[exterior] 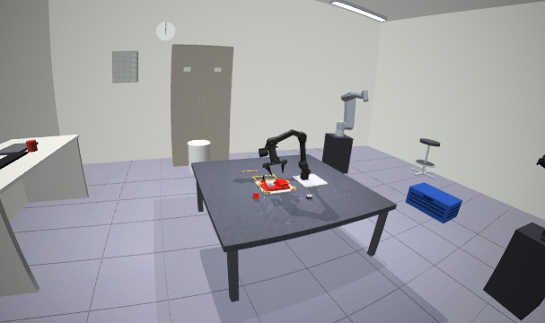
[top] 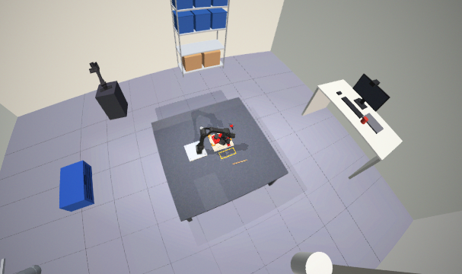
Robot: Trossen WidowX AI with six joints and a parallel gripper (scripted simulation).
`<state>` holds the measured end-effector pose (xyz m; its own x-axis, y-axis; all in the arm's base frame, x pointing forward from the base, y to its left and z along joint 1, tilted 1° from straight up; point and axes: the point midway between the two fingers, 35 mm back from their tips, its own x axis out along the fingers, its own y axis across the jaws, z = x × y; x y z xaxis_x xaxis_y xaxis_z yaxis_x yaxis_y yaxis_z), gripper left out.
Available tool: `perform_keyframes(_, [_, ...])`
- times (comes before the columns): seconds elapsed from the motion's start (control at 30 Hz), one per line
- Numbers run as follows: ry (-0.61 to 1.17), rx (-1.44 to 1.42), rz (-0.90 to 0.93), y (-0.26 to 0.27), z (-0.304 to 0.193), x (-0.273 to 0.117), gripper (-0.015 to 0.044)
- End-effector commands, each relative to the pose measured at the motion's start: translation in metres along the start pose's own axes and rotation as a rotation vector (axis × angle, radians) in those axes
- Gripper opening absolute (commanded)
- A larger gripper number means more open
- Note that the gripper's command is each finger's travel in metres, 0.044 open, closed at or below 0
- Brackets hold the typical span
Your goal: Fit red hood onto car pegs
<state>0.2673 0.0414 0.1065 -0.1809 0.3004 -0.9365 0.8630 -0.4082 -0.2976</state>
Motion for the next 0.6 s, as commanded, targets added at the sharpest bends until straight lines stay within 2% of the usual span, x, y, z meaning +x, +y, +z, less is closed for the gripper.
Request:
perform_keyframes(0.0, [-0.096,-0.213,0.069,-0.019,-0.018,0.003,0.0440])
perform_keyframes(0.27, [-0.253,-0.656,0.231,-0.060,-0.056,0.003,0.0440])
perform_keyframes(0.57, [-0.264,-0.690,0.244,-0.064,-0.059,0.004,0.0440])
